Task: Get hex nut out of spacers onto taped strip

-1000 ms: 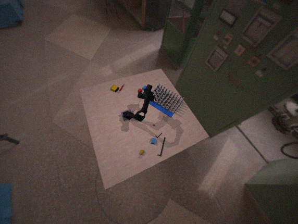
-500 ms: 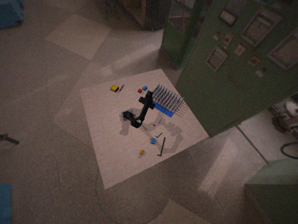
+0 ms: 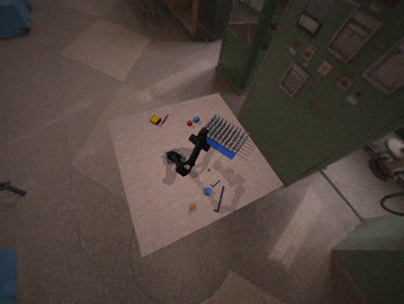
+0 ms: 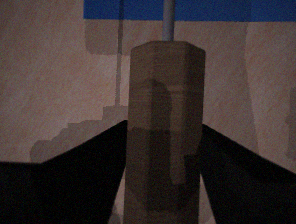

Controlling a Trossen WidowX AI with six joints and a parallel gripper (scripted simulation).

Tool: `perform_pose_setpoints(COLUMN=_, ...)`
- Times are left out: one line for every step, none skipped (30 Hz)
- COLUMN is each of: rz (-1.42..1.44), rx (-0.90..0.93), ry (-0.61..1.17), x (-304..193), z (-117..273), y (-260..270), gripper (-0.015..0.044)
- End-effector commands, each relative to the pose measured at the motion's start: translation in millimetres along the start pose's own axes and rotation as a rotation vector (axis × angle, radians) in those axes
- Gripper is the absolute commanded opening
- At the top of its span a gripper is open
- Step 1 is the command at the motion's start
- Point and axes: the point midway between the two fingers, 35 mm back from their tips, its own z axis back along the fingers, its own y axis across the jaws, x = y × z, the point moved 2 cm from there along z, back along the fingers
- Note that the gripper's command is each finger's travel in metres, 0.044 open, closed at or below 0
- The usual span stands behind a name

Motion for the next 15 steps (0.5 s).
perform_pose_setpoints(rz=0.001, rx=0.006, ry=-0.007, x=-4.0, z=-16.4, y=-1.1, gripper=0.0)
perform_pose_setpoints(rz=0.0, rx=0.007, ry=-0.007, x=-5.5, z=-21.0, y=-1.4, gripper=0.0)
perform_pose_setpoints(rz=0.0, rx=0.007, ry=-0.007, x=-7.0, z=-25.5, y=-1.7, gripper=0.0)
perform_pose_setpoints(rz=0.0, rx=0.008, ry=-0.008, x=-8.6, z=-30.0, y=-2.0, gripper=0.0)
perform_pose_setpoints(rz=0.0, rx=0.008, ry=-0.008, x=-10.2, z=-34.5, y=-2.3, gripper=0.0)
perform_pose_setpoints(rz=-0.001, rx=0.008, ry=-0.009, x=-12.0, z=-38.9, y=-2.6, gripper=0.0)
perform_pose_setpoints(rz=-0.001, rx=0.008, ry=-0.009, x=-13.8, z=-43.3, y=-2.9, gripper=0.0)
perform_pose_setpoints(rz=-0.001, rx=0.008, ry=-0.009, x=-15.7, z=-47.6, y=-3.1, gripper=0.0)
perform_pose_setpoints(rz=-0.001, rx=0.007, ry=-0.01, x=-17.7, z=-51.9, y=-3.4, gripper=0.0)
perform_pose_setpoints(rz=-0.001, rx=0.007, ry=-0.01, x=-19.7, z=-56.1, y=-3.6, gripper=0.0)
perform_pose_setpoints(rz=-0.001, rx=0.006, ry=-0.01, x=-21.9, z=-60.3, y=-3.9, gripper=0.0)
perform_pose_setpoints(rz=-0.001, rx=0.005, ry=-0.011, x=-24.1, z=-64.5, y=-4.1, gripper=0.0)
perform_pose_setpoints(rz=-0.001, rx=0.004, ry=-0.011, x=-26.4, z=-68.6, y=-4.2, gripper=0.0)
perform_pose_setpoints(rz=-0.001, rx=0.002, ry=-0.011, x=-28.7, z=-72.6, y=-4.4, gripper=0.0)
perform_pose_setpoints(rz=-0.001, rx=0.001, ry=-0.011, x=-31.0, z=-76.3, y=-4.5, gripper=0.0)
